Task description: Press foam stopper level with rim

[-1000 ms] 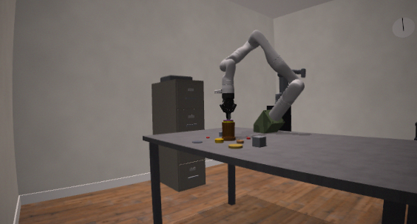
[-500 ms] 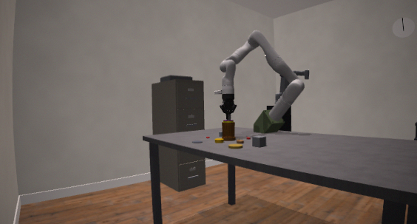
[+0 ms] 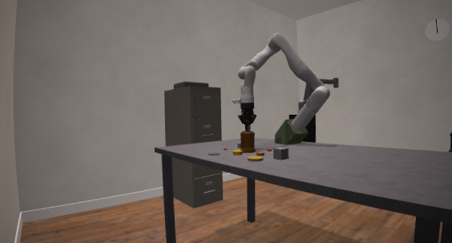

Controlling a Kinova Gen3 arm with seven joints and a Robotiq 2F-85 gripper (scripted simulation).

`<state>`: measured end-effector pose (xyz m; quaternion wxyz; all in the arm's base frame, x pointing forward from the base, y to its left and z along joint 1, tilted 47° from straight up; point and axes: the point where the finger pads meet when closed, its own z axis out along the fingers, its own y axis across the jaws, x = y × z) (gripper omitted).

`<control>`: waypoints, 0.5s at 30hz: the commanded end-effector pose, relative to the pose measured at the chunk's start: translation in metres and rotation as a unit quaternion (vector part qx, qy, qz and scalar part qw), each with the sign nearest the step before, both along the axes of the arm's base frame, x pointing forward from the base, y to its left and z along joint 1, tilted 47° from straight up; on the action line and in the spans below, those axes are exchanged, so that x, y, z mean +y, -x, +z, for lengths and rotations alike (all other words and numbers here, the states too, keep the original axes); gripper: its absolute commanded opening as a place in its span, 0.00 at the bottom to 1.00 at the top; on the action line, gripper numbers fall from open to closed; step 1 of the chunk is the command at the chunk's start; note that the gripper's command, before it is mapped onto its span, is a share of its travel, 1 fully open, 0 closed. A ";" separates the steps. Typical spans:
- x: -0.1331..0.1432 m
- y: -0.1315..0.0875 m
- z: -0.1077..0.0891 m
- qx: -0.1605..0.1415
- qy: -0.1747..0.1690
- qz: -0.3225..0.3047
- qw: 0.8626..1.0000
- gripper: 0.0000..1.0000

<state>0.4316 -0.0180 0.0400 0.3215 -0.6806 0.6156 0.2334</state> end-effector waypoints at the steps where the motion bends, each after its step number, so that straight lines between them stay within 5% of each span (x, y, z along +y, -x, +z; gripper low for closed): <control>1: 0.003 0.001 -0.004 0.002 0.000 0.000 1.000 0.00; 15: 0.008 0.000 -0.009 0.002 0.001 0.000 1.000 0.00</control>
